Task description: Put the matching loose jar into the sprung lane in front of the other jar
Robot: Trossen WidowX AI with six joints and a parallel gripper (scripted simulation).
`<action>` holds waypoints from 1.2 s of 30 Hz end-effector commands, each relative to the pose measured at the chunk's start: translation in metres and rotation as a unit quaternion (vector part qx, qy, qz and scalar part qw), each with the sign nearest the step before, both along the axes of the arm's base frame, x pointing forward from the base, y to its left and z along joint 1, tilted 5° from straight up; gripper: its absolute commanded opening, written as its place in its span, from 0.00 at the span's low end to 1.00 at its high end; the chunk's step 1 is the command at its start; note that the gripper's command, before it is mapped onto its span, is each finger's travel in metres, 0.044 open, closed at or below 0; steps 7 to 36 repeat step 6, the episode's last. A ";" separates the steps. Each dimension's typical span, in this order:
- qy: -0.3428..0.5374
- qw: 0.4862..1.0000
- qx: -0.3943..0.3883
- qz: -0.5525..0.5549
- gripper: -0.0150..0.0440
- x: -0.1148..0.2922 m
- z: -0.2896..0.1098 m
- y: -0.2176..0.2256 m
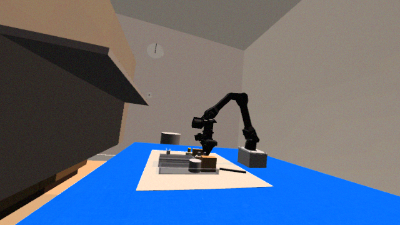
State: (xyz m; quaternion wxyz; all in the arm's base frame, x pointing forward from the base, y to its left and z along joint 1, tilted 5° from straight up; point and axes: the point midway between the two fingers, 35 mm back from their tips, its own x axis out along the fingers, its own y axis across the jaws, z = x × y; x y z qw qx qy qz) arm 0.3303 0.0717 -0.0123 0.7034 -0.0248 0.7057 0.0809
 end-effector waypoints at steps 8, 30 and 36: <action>0.001 1.000 0.000 0.001 0.73 -0.028 0.002 -0.004; 0.001 1.000 0.000 0.001 0.73 -0.028 0.002 -0.004; 0.001 1.000 0.000 0.001 0.73 -0.028 0.002 -0.004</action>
